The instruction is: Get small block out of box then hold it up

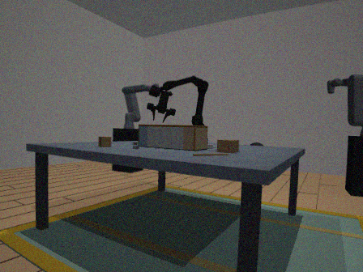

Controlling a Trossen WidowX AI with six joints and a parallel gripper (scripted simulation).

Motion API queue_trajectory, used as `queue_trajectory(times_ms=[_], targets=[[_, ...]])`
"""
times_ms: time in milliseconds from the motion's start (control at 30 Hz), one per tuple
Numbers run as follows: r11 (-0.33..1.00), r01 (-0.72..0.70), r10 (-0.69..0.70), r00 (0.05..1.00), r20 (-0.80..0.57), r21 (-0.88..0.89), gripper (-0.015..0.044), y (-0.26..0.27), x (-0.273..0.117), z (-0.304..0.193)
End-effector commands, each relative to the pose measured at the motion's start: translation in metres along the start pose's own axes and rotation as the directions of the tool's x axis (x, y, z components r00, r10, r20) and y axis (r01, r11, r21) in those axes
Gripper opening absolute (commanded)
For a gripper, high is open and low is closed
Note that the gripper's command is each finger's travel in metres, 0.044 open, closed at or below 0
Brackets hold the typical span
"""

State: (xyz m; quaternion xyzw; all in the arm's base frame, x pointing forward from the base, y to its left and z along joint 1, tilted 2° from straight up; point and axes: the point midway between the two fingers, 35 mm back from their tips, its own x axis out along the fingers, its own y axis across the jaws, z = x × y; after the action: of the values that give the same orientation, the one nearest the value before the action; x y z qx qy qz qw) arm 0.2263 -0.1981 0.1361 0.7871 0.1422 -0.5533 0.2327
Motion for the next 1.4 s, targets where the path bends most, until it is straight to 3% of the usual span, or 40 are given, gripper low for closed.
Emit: queue_trajectory(times_ms=[0,500,733,1367], targets=[[0.792,0.011,0.044,0.996,-0.075,0.61,0.0285,0.0,-0.009,0.007],[0.792,0.011,0.044,0.996,-0.075,0.61,0.0285,0.0,-0.007,0.008],[0.792,0.011,0.044,0.996,-0.075,0.61,0.0285,-0.019,0.076,0.034],[0.795,0.011,0.044,0.996,-0.076,0.607,0.0285,-0.023,0.1,0.04]])
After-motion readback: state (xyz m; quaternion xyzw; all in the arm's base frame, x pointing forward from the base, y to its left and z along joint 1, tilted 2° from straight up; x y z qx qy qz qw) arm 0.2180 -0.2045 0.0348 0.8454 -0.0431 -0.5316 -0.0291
